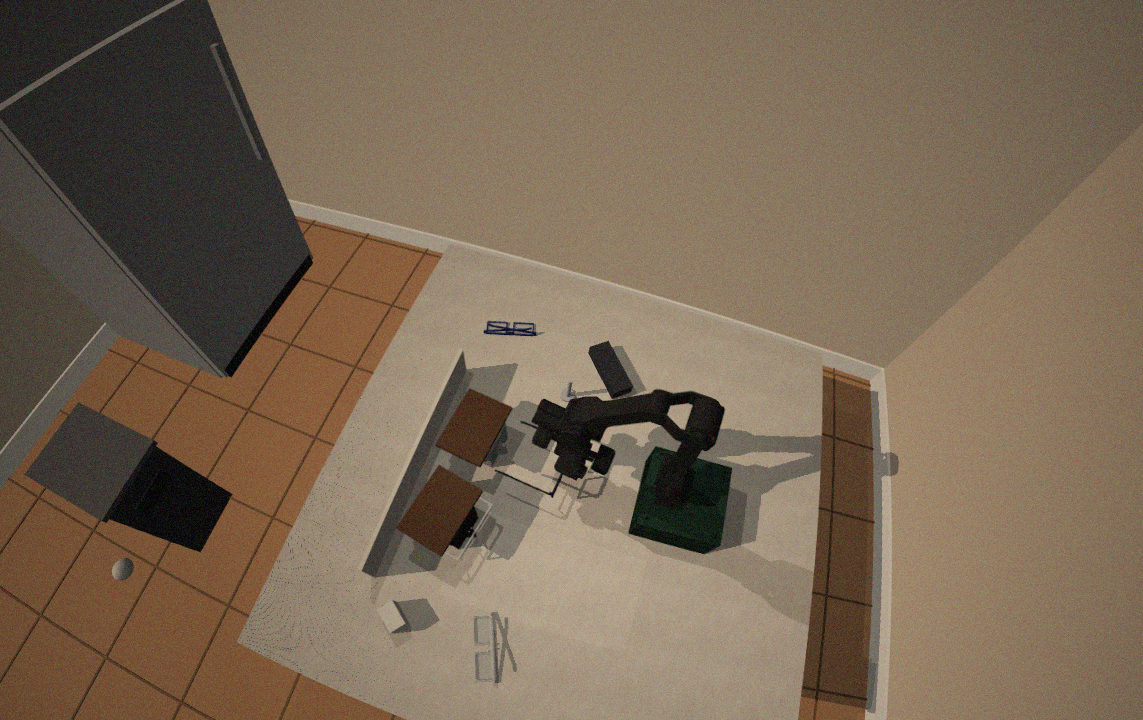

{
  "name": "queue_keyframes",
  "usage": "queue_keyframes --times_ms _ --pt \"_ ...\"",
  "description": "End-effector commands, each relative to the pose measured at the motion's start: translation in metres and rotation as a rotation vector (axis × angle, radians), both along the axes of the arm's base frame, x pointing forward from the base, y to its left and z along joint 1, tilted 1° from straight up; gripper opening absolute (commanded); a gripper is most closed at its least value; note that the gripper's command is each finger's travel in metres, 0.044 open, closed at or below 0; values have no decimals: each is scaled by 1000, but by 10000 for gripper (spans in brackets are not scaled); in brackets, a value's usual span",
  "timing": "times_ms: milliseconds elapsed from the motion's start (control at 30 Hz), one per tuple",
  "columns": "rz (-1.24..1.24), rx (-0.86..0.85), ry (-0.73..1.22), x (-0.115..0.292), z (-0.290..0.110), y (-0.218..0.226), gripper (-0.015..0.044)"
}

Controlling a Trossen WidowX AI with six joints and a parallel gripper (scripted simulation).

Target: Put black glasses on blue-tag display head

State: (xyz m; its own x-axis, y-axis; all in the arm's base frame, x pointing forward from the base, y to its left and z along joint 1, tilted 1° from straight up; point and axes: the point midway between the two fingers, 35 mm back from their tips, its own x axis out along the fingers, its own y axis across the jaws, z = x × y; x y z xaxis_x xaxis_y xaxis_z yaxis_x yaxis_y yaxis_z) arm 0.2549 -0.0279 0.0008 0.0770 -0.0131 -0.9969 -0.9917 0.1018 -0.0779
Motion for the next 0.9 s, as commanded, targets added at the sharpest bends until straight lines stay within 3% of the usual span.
queue_keyframes --times_ms 0,867 --pt "-6 -3 -4 7 0 -1 0" --pt "-6 -2 9 44 1 -5 0"
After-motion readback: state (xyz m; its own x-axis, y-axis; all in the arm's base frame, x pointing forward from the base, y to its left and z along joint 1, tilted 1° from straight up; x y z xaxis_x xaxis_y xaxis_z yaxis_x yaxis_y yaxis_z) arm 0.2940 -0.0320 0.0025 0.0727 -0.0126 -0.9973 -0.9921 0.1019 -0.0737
